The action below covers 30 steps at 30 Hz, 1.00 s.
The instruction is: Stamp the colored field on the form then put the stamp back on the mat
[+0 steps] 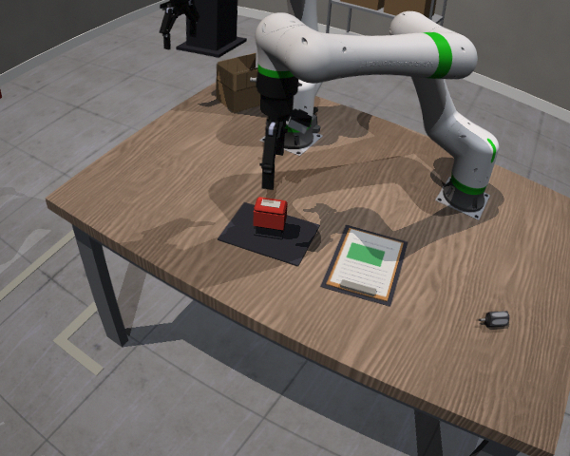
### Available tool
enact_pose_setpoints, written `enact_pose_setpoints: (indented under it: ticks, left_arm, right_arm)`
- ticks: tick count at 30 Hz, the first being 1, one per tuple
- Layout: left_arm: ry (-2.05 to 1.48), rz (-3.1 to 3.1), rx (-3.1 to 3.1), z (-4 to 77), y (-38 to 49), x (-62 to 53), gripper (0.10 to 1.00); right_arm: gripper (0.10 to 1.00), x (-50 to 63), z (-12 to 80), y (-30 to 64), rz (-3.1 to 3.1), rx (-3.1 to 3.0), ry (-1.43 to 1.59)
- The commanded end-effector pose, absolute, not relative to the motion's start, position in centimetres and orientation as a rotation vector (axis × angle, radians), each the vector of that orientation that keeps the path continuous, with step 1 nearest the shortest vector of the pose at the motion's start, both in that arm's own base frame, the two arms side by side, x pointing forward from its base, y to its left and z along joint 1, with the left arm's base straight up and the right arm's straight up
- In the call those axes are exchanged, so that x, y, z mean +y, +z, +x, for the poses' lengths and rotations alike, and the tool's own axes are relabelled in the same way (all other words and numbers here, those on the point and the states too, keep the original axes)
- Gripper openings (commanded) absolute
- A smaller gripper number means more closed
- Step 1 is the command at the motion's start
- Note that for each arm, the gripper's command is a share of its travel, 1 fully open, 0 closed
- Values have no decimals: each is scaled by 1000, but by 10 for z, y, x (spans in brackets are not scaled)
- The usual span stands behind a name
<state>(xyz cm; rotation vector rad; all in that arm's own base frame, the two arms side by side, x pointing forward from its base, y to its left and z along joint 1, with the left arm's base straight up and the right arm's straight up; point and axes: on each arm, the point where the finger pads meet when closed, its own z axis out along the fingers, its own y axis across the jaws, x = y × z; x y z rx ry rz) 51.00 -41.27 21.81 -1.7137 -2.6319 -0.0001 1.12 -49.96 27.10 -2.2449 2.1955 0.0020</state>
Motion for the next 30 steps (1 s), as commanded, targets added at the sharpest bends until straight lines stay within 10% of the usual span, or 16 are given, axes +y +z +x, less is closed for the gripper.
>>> enact_pose_setpoints:
  ticks: [1,30]
  left_arm:
    - [1,-1708,-2640,510,220,-412,1000]
    - [1,-1107,-2942,504,233,-317,1000]
  right_arm:
    - [1000,-500,11,272,-2246,2197,0]
    - [1000,-500,11,272,-2246,2197,0]
